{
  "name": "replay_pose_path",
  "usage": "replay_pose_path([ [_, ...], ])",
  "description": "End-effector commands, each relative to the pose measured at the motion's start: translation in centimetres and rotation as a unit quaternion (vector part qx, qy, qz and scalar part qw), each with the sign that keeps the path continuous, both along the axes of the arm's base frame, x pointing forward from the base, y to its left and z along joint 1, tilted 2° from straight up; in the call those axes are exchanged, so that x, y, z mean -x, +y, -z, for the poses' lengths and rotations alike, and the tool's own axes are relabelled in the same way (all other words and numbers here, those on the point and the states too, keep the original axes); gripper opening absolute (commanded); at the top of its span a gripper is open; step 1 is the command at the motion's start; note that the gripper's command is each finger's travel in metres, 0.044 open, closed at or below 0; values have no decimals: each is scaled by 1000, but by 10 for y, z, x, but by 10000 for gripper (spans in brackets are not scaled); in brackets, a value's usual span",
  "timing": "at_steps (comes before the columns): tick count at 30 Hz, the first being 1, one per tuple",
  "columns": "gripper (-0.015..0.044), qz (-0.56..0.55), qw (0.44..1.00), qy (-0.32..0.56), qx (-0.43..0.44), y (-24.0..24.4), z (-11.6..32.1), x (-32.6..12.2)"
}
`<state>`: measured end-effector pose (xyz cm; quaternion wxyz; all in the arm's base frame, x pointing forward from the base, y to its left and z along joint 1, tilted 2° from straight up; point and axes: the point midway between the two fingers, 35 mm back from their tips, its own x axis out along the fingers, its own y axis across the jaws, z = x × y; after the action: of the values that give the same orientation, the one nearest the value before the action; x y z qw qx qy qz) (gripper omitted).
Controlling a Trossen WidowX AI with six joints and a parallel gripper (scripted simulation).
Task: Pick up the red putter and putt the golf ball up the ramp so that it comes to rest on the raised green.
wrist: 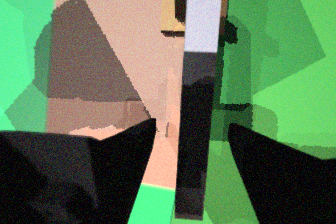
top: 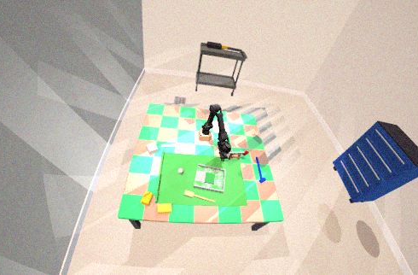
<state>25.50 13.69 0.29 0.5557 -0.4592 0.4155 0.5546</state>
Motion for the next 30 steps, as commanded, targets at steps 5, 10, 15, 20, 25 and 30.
replay_pose_path([
  [5, 20, 0, 1000, 0, 0, 0, 0, 0],
  [10, 0, 0, 1000, 0, 0, 0, 0, 0],
  [15, 0, 0, 1000, 0, 0, 1, -11, -1],
  [20, 0, 0, 1000, 0, 0, 3, -42, -3],
  [25, 0, 0, 1000, 1, 0, 3, -76, 0],
  [30, 0, 0, 1000, 1, -1, 2, -101, 5],
])
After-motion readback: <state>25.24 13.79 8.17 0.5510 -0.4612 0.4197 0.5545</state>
